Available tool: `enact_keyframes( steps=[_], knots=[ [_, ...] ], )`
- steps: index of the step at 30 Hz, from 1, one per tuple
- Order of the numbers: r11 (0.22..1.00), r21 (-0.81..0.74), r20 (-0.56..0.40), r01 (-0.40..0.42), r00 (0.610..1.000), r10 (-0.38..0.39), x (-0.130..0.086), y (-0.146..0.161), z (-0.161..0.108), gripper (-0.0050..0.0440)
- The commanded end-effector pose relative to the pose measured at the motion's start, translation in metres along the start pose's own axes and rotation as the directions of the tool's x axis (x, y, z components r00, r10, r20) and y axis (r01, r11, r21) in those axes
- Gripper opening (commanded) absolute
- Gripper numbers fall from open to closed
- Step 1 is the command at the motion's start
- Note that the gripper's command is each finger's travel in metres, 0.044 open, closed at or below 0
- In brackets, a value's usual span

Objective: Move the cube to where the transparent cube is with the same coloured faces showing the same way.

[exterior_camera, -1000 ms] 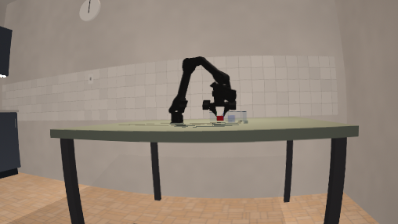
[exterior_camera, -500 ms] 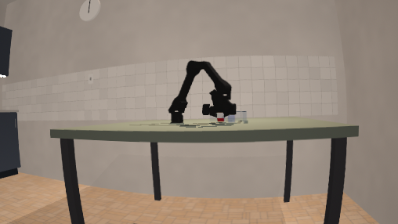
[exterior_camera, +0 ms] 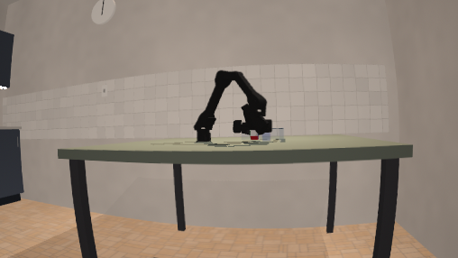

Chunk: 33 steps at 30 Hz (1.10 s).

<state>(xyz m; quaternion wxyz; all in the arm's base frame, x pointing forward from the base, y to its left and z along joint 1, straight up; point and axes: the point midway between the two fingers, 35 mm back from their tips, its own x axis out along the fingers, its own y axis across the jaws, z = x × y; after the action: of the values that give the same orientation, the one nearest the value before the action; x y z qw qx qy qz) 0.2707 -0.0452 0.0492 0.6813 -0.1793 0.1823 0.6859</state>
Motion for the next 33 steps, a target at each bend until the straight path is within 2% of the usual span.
enact_keyframes(
  steps=[1, 24, 31, 33],
  knots=[
    [1.0, -0.02, -0.005, 0.015, 1.0, -0.015, -0.0041, -0.0033, 0.005, 0.0],
    [1.0, -0.019, -0.011, 0.012, 1.0, -0.012, -0.0038, -0.0028, 0.0039, 0.0],
    [1.0, -0.019, -0.013, 0.009, 1.0, -0.01, -0.0035, -0.0024, 0.0033, 0.0168],
    [1.0, -0.019, -0.013, 0.009, 1.0, -0.01, -0.0035, -0.0024, 0.0033, 0.0168]
  ],
)
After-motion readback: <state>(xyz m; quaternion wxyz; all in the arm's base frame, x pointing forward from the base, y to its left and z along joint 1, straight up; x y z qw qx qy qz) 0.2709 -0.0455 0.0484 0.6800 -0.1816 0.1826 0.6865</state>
